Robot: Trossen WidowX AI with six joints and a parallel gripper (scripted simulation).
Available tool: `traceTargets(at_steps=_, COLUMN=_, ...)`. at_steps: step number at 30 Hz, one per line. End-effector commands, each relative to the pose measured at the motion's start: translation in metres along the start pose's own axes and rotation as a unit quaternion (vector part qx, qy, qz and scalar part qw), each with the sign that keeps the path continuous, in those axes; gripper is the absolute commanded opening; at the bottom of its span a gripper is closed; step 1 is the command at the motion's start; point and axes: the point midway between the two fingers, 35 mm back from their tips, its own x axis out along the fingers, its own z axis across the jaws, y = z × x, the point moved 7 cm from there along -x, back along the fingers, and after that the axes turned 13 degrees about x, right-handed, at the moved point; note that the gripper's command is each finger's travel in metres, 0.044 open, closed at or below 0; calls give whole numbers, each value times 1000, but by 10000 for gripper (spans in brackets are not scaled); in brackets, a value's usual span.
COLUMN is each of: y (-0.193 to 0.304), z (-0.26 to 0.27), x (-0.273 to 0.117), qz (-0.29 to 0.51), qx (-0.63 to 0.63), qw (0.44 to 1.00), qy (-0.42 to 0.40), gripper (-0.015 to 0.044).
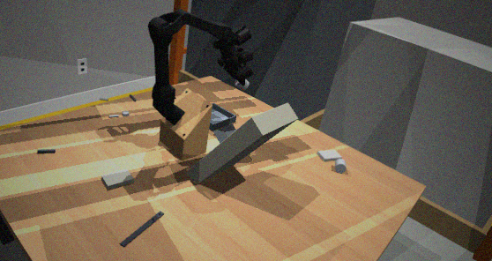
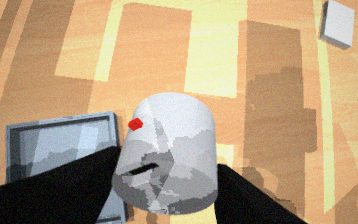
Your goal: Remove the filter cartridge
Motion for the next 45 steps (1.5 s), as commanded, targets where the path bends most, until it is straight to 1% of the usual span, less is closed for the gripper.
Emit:
traceTargets(at_steps=1, y=20, z=24, x=20, qz=10, qx=-47, qw=999, qy=-23, gripper=0)
traceTargets(at_steps=11, y=69, z=64, x=60, qz=24, qx=-147, qw=985, qy=-84, gripper=0)
traceTargets(at_steps=18, y=106, z=80, x=83, qz=35, qx=-214, qw=968, qy=-127, gripper=0)
traceTargets(at_steps=25, y=108, z=80, x=86, qz=35, qx=-215, qw=967, qy=-128, gripper=0)
traceTargets(at_steps=39, y=141, z=73, x=143, qz=36, qx=-215, qw=967, qy=-129, gripper=0)
traceTargets(at_steps=45, y=145, z=72, x=148, qz=36, qx=-215, qw=967, qy=-129, gripper=0)
